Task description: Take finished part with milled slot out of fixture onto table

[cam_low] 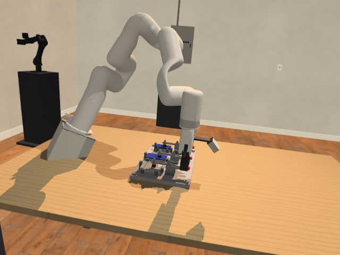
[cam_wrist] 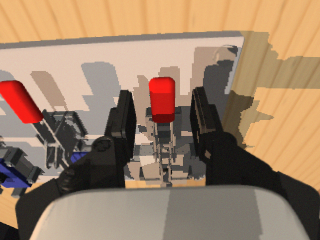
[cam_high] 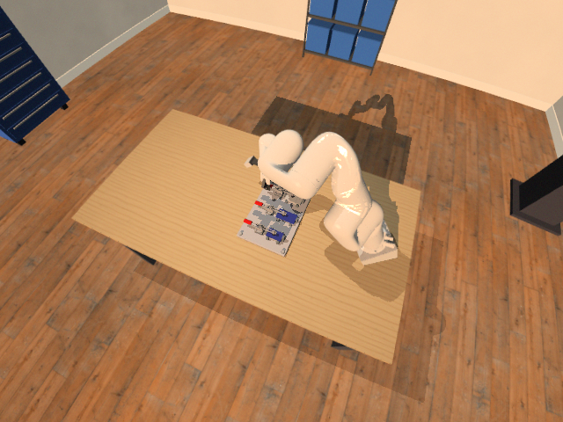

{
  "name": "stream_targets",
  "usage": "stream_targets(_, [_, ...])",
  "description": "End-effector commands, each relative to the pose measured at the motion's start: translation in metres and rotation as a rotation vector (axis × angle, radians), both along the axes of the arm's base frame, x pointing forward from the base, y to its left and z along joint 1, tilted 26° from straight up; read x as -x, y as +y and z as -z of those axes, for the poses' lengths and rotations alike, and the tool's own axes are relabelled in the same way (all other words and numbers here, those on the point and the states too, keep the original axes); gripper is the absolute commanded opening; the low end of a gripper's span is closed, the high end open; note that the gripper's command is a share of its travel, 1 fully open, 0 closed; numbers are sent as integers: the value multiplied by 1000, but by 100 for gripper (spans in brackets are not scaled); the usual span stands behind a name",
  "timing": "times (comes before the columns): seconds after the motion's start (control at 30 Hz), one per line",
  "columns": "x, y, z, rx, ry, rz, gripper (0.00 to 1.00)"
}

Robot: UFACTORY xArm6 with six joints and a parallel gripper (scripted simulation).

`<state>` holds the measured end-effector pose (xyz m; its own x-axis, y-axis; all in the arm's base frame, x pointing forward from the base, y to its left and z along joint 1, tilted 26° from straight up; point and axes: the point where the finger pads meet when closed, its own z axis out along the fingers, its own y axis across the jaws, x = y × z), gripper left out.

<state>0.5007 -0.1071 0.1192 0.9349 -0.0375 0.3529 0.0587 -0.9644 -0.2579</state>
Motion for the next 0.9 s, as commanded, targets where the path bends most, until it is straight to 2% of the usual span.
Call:
stream_targets(0.0, [-4,1,5,1,-4,1,47])
stream_targets(0.3, [-8,3,13,1,-4,1,47])
stream_targets(0.8, [-8,3,13,1,-4,1,47])
stream_targets(0.83, [-8,3,13,1,-4,1,0])
stream_targets(0.87, [-8,3,13,1,-4,1,0])
